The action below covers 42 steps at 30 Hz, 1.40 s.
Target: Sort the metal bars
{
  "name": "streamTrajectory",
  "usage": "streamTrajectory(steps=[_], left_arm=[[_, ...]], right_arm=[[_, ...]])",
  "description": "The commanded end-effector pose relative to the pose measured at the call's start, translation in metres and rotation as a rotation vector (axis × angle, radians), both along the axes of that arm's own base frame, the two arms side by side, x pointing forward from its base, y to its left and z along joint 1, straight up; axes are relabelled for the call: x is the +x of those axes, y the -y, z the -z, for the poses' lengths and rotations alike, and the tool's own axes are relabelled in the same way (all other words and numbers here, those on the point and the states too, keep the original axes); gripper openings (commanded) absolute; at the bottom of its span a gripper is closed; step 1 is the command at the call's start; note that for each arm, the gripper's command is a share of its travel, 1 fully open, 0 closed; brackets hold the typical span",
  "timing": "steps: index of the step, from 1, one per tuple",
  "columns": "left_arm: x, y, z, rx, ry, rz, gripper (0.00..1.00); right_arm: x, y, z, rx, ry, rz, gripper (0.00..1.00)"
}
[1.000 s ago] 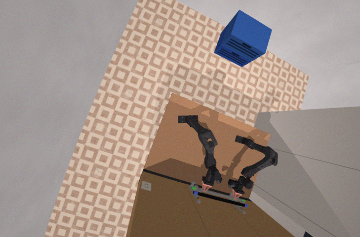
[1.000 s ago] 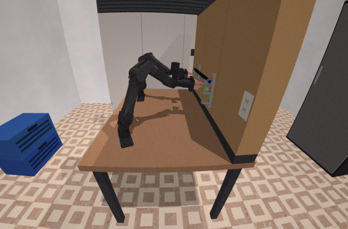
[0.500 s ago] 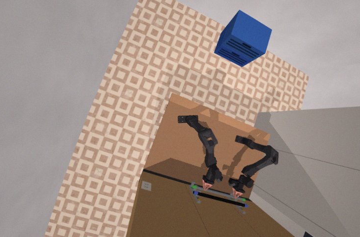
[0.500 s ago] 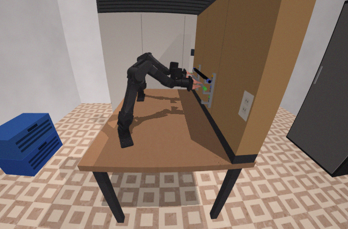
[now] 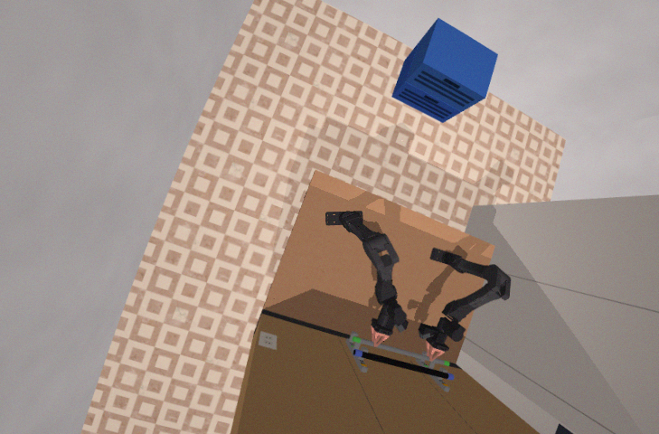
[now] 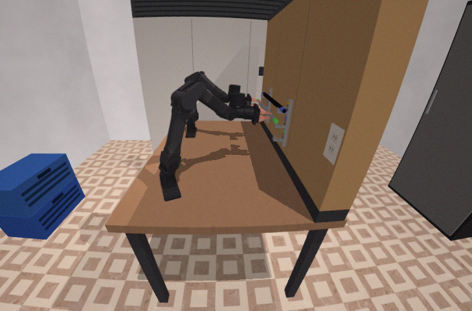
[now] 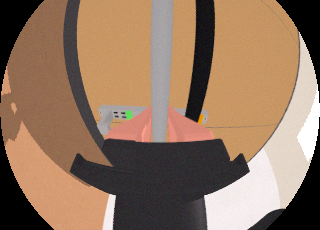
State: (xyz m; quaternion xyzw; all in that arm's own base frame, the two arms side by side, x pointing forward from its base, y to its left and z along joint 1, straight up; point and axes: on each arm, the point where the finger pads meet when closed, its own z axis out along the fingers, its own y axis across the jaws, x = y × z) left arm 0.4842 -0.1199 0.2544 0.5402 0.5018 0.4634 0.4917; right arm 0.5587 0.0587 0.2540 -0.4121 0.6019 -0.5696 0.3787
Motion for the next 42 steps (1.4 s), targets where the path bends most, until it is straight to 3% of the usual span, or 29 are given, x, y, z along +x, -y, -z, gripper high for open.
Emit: streamTrajectory(steps=[1, 42], left_arm=[[-0.005, 0.0, -0.029, -0.013, 0.09, -0.008, 0.0], [-0.005, 0.0, 0.028, -0.013, 0.09, -0.008, 0.0]], right_arm=[[-0.007, 0.003, -0.026, -0.01, 0.065, 0.013, 0.0], [-0.007, 0.003, 0.032, -0.01, 0.065, 0.013, 0.0]])
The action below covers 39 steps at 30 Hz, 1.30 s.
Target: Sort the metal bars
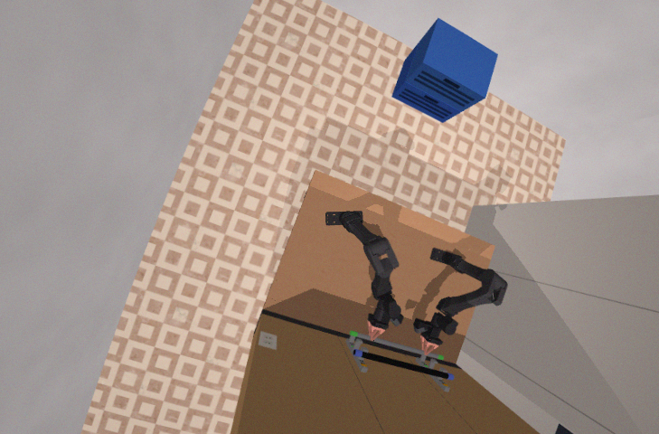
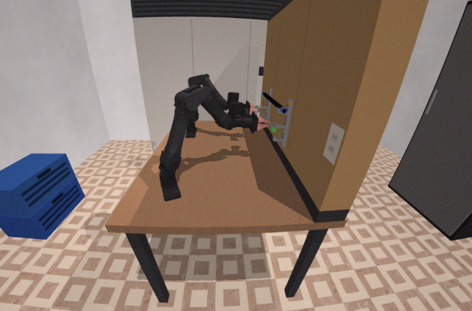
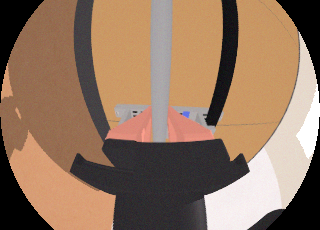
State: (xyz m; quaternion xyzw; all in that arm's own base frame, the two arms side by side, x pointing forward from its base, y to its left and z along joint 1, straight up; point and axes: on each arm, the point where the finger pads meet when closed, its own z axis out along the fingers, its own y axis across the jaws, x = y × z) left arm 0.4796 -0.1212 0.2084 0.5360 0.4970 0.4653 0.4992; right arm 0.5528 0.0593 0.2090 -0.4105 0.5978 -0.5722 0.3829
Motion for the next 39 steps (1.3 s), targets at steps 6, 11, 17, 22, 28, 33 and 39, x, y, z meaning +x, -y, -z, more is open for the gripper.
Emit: streamTrajectory(steps=[6, 11, 17, 22, 28, 33, 39], left_arm=[[0.0, -0.002, -0.012, -0.007, 0.071, -0.014, 0.0], [0.0, -0.002, -0.006, -0.007, 0.071, -0.014, 0.0], [0.0, -0.002, 0.002, -0.007, 0.071, -0.014, 0.0], [0.0, -0.002, 0.007, -0.007, 0.071, -0.014, 0.0], [0.005, -0.001, 0.007, -0.007, 0.071, -0.014, 0.0], [0.009, -0.001, 0.007, -0.007, 0.071, -0.014, 0.0], [0.013, -0.001, 0.007, -0.007, 0.071, -0.014, 0.0]], right_arm=[[-0.001, 0.003, -0.007, -0.007, 0.053, 0.017, 0.0], [-0.001, 0.003, 0.0, -0.007, 0.053, 0.017, 0.0], [-0.001, 0.003, 0.008, -0.007, 0.053, 0.017, 0.0], [-0.001, 0.003, 0.013, -0.007, 0.053, 0.017, 0.0], [0.003, 0.005, 0.013, -0.007, 0.053, 0.018, 0.0], [0.007, 0.007, 0.013, -0.007, 0.053, 0.018, 0.0], [0.011, 0.008, 0.013, -0.007, 0.053, 0.018, 0.0]])
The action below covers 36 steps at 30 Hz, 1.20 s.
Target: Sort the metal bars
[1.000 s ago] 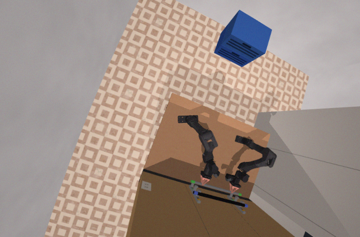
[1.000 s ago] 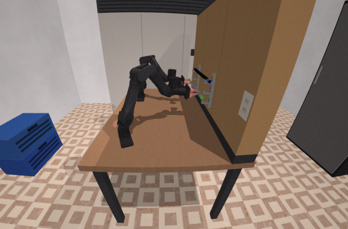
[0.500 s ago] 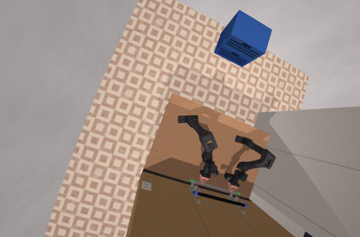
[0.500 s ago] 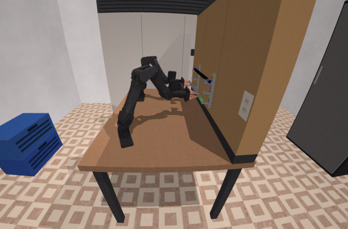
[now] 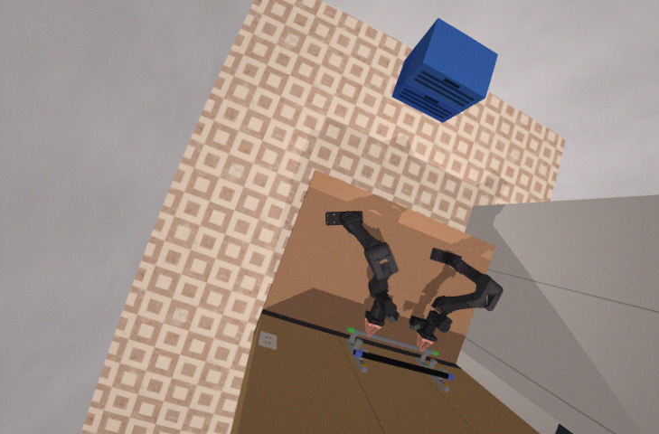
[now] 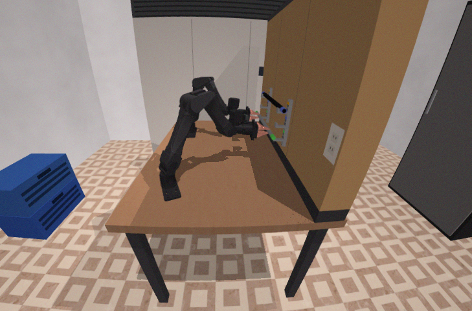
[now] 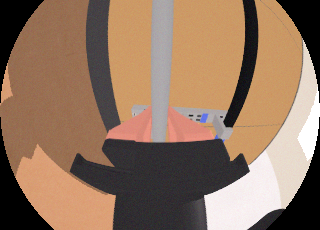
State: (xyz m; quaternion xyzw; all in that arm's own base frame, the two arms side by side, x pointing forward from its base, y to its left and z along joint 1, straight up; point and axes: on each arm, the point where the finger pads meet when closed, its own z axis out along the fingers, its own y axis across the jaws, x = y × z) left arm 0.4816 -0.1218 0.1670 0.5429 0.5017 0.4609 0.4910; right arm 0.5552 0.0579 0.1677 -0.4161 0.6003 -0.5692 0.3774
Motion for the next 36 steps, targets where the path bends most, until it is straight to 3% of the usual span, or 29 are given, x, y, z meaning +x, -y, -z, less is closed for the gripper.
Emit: streamTrajectory(steps=[1, 36], left_arm=[[0.012, -0.001, -0.035, -0.014, 0.096, -0.013, 0.0], [0.038, 0.0, -0.039, -0.013, 0.096, -0.013, 0.0]], right_arm=[[0.009, 0.007, -0.029, -0.004, 0.071, 0.018, 0.0], [0.033, 0.017, -0.032, -0.004, 0.071, 0.018, 0.0]])
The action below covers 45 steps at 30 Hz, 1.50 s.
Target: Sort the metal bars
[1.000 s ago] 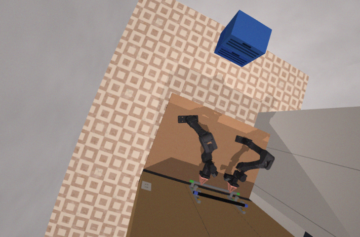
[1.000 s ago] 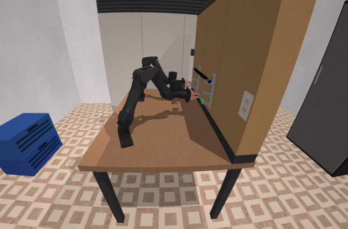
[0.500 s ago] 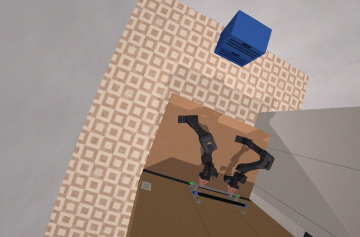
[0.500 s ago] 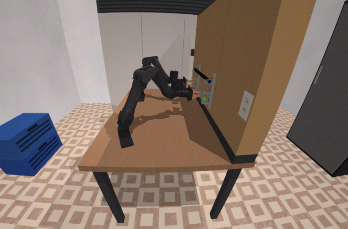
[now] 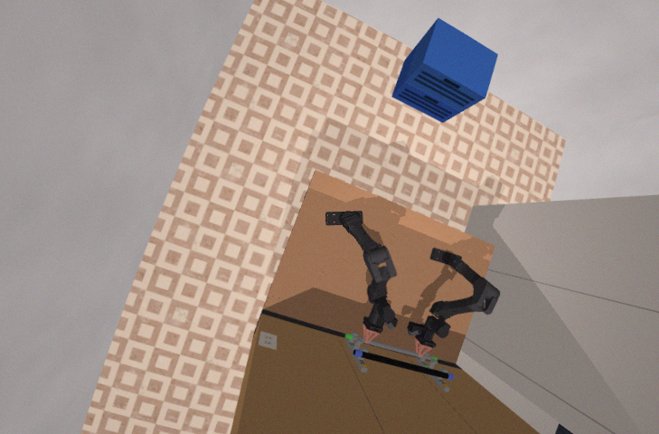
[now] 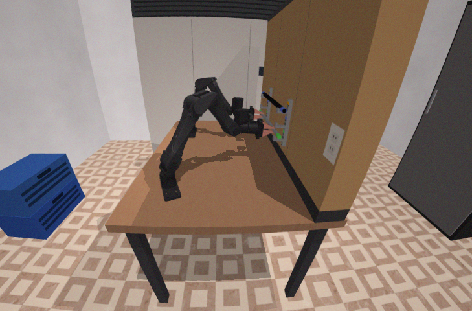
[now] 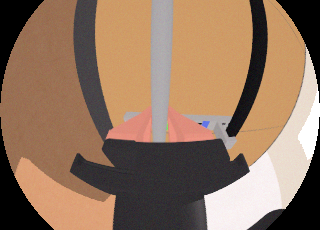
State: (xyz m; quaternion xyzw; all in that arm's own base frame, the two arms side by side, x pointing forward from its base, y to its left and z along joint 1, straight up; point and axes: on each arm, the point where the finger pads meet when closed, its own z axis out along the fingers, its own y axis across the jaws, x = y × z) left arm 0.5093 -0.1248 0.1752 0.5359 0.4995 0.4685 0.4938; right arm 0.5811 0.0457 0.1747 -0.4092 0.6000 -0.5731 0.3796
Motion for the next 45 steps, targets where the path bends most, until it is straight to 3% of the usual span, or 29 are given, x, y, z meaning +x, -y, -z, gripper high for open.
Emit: streamTrajectory(steps=[1, 15, 30, 45], left_arm=[[0.011, -0.003, -0.031, -0.013, 0.076, -0.003, 0.0], [0.021, -0.002, -0.035, -0.013, 0.076, -0.003, 0.0], [0.021, -0.002, 0.003, -0.013, 0.076, -0.003, 0.0], [0.021, -0.002, 0.01, -0.013, 0.074, -0.003, 0.0]], right_arm=[[0.008, 0.005, -0.025, -0.006, 0.057, 0.009, 0.0], [0.018, 0.009, -0.029, -0.006, 0.057, 0.009, 0.0], [0.018, 0.009, 0.003, -0.006, 0.057, 0.009, 0.0], [0.018, 0.009, 0.009, -0.007, 0.056, 0.009, 0.0]])
